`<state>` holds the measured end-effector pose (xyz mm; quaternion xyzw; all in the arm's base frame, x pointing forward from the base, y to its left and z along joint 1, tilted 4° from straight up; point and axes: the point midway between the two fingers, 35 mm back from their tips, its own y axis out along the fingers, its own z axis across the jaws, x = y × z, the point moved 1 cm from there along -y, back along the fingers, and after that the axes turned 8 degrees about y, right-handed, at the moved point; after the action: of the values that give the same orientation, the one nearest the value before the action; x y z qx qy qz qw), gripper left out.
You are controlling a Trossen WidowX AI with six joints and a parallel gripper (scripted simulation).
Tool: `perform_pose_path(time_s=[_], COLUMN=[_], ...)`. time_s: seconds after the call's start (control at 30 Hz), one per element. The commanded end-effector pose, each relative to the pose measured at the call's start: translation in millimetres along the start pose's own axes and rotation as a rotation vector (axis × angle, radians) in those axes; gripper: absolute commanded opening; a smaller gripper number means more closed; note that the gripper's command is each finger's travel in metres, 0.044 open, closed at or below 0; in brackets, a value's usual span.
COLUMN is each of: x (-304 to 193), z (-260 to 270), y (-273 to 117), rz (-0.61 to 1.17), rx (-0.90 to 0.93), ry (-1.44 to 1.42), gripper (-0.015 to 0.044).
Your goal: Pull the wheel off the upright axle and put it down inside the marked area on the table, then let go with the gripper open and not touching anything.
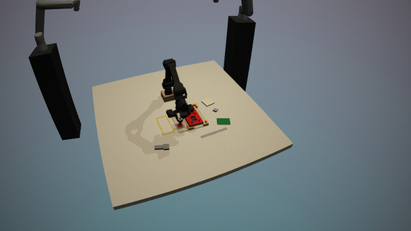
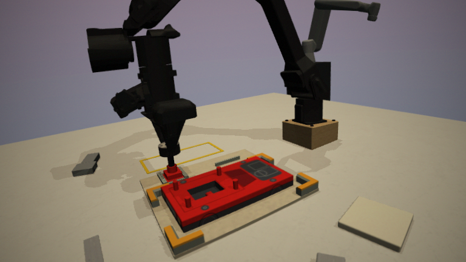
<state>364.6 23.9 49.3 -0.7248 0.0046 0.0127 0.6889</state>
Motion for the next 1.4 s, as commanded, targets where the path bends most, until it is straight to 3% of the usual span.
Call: perform_pose_path(time_s=[0.0, 0.73, 1.13, 1.37], x=[2, 1, -4, -10], z=[0, 0, 1, -25], y=[-4, -11, -45, -37], rz=[-0.007, -0.006, -0.005, 0.003], rx=[-0.002, -0.003, -0.003, -0.002], ry=[0.006, 0.007, 0.007, 0.002], gripper=[0.0000, 0.0000, 0.0000, 0.0000])
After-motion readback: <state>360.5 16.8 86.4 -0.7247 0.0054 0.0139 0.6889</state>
